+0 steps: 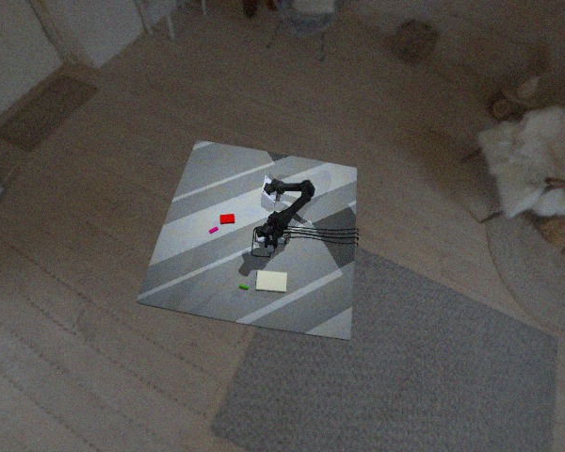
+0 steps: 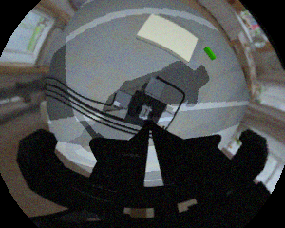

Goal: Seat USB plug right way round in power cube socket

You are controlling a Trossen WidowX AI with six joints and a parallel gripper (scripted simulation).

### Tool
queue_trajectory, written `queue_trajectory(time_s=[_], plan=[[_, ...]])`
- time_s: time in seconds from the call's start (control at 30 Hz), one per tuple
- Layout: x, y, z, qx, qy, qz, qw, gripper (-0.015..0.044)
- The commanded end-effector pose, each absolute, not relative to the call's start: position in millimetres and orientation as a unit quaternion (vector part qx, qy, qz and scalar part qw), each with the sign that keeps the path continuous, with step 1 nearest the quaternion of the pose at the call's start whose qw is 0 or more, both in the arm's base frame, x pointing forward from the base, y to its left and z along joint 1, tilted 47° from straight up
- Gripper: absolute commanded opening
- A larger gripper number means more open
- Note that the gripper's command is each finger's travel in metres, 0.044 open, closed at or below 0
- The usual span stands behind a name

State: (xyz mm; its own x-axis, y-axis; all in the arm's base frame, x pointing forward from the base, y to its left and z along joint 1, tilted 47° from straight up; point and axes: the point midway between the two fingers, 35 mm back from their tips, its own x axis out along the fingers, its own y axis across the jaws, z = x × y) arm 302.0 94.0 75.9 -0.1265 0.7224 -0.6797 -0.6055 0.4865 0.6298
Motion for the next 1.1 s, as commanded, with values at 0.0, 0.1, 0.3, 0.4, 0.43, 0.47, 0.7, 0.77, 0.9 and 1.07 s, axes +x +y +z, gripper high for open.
queue_trajectory(time_s=[0.0,0.1,0.3,0.4,0.43,0.47,0.7,0.77,0.9,1.07], plan=[[301.8,93.9,75.7,0.018,0.529,0.533,0.660,0.0000],[301.8,93.9,75.7,-0.008,0.508,0.553,0.661,0.0000],[301.8,93.9,75.7,-0.060,0.463,0.591,0.658,0.0000],[301.8,93.9,75.7,-0.086,0.439,0.609,0.655,0.0000],[301.8,93.9,75.7,-0.094,0.431,0.614,0.654,0.0000],[301.8,93.9,75.7,-0.103,0.423,0.620,0.653,0.0000],[301.8,93.9,75.7,-0.162,0.365,0.656,0.640,0.0000],[301.8,93.9,75.7,-0.179,0.348,0.666,0.636,0.0000],[301.8,93.9,75.7,-0.212,0.312,0.683,0.626,0.0000],[301.7,93.9,75.7,-0.252,0.267,0.702,0.610,0.0000]])
